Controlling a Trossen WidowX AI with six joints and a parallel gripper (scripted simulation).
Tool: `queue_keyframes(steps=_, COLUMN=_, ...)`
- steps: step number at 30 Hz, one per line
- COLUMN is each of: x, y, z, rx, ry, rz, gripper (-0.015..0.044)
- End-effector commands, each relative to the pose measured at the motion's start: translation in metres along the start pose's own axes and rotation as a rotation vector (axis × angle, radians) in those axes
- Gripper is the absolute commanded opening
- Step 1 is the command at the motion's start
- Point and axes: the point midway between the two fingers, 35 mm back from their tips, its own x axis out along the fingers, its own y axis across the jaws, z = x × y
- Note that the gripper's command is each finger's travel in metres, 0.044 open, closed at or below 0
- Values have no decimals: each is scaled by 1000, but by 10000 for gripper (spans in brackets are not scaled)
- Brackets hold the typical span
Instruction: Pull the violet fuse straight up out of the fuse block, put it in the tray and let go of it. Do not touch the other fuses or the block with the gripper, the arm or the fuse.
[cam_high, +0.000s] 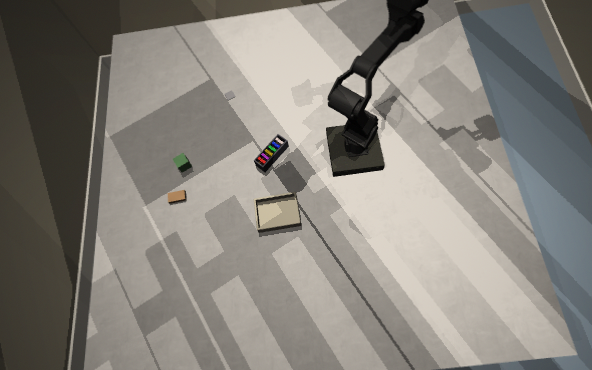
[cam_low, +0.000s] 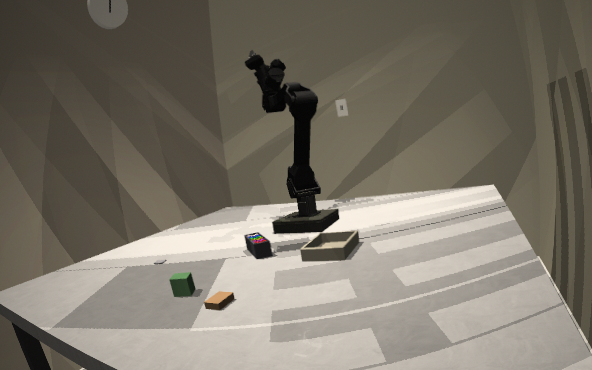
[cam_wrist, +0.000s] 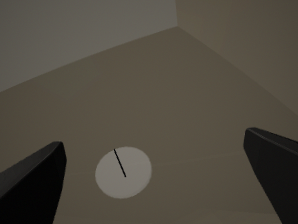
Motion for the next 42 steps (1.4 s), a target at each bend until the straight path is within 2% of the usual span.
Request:
queue_keyframes(steps=1, x=0, y=0, z=-2, rx=-2, ry=5, rz=-3, gripper=374)
queue_keyframes(steps=9, x=-7, y=-5, z=-101, rx=-94, ry=277, rz=-94, gripper=164)
queue_keyframes(steps=13, x=-16, y=17, z=-134, rx=-118, ry=377, rz=-72, gripper=62)
queue_keyframes(steps=21, x=-46, y=42, z=-210, rx=-239, ry=631, rz=-6, gripper=62)
queue_keyframes(steps=26, x=-87, y=81, z=-272, rx=-360, ry=855, rz=147, gripper=62)
queue_keyframes(steps=34, x=-180, y=164, z=-338, rx=-522, ry=1145, rz=550, gripper=62)
queue_keyframes(steps=42, x=-291, y=249, z=-353, rx=-645, ry=1281, rz=1107, gripper=62)
